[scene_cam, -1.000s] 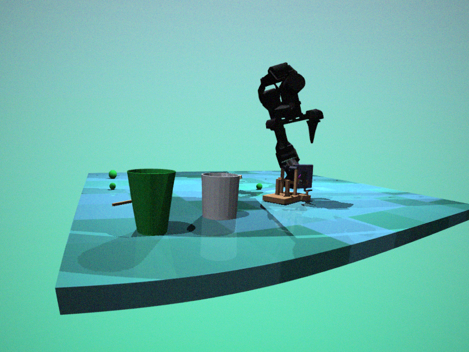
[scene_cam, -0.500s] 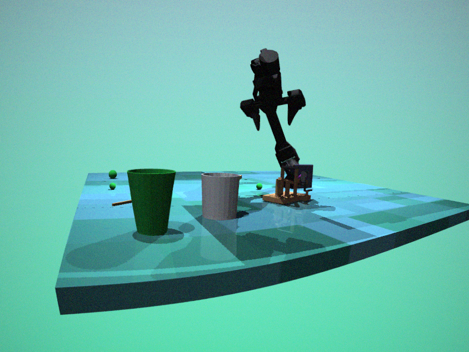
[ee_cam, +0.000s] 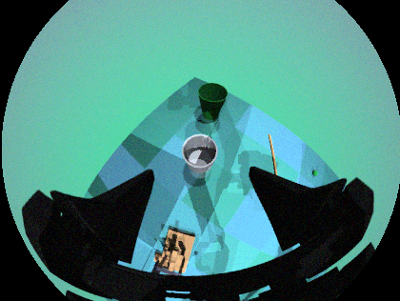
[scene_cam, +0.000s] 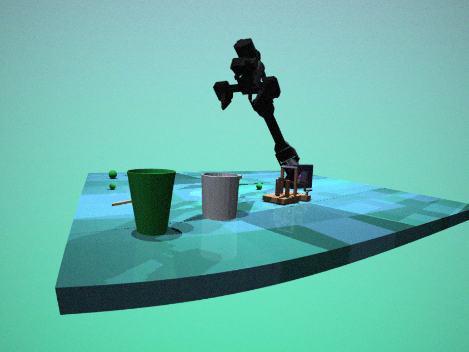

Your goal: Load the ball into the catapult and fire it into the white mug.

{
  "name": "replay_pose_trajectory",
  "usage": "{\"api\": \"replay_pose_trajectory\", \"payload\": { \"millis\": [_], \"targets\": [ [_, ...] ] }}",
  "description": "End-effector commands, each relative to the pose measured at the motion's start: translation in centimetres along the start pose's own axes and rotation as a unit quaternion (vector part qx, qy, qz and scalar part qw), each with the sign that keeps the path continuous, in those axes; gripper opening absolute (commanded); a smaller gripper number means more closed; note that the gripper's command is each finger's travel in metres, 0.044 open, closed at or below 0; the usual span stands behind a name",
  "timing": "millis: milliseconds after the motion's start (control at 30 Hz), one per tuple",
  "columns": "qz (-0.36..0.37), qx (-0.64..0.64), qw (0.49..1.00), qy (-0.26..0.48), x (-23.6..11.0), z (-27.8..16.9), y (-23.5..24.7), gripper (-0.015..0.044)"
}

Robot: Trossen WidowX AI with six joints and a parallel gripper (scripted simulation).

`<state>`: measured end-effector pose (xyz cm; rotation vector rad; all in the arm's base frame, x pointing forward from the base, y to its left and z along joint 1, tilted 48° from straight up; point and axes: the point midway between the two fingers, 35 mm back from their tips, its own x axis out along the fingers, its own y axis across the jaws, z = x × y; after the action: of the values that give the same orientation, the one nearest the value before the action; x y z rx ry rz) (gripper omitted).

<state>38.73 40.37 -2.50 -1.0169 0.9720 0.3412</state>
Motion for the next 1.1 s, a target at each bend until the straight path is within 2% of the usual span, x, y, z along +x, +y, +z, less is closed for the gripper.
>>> {"api": "replay_pose_trajectory", "payload": {
  "millis": [0, 400, 933, 967, 1067],
  "targets": [
    [-0.003, -0.007, 1.000, -0.004, 0.42, 0.22, 0.23, 0.0440],
    [-0.002, -0.007, 1.000, -0.006, 0.21, 0.26, 1.13, 0.0440],
    [-0.002, -0.007, 1.000, -0.006, 0.21, 0.26, 1.13, 0.0020],
    [-0.002, -0.007, 1.000, -0.006, 0.21, 0.26, 1.13, 0.0000],
    [-0.002, -0.007, 1.000, -0.006, 0.21, 0.26, 1.13, 0.0000]
  ]
}}
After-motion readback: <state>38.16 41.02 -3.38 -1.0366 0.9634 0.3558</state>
